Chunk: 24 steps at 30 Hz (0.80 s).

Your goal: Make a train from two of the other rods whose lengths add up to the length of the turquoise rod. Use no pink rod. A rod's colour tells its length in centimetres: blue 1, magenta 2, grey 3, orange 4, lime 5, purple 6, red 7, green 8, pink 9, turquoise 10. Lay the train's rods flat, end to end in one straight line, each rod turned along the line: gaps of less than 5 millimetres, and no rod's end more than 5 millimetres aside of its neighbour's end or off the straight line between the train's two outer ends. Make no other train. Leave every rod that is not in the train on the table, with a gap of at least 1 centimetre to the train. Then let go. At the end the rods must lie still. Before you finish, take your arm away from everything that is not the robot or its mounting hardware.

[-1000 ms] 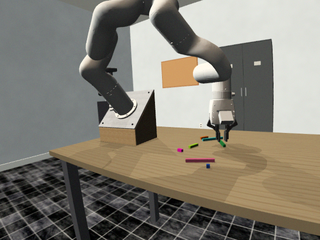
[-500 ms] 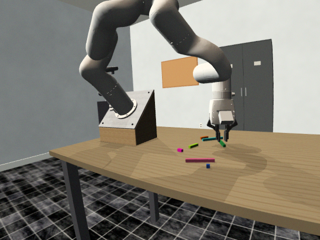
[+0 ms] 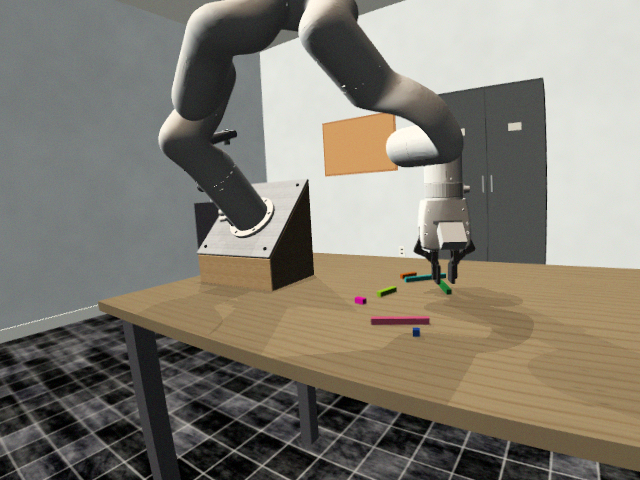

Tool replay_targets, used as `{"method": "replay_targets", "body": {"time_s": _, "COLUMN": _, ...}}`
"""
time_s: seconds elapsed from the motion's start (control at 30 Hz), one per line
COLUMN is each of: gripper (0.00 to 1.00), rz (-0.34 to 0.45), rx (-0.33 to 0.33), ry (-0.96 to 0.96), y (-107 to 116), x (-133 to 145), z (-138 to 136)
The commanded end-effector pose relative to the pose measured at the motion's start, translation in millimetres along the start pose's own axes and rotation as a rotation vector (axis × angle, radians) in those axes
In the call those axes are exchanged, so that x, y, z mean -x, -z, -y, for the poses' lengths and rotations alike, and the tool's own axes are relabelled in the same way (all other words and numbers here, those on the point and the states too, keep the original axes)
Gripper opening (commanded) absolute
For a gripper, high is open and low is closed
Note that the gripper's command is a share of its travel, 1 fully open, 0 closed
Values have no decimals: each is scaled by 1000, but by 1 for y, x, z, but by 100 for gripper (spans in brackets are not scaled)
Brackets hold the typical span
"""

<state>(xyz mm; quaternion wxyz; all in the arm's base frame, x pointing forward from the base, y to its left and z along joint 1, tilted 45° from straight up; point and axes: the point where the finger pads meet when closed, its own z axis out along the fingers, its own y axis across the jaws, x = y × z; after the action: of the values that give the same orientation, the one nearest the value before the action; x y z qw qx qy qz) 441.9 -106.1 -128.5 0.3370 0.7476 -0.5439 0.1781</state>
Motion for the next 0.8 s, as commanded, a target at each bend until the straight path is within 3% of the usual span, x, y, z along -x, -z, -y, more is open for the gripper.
{"method": "replay_targets", "body": {"time_s": 0.0, "gripper": 24, "rz": 0, "rx": -3, "ry": -1, "y": 0, "x": 0, "z": 1}}
{"method": "replay_targets", "body": {"time_s": 0.77, "gripper": 24, "rz": 0, "rx": -3, "ry": -1, "y": -12, "x": 0, "z": 1}}
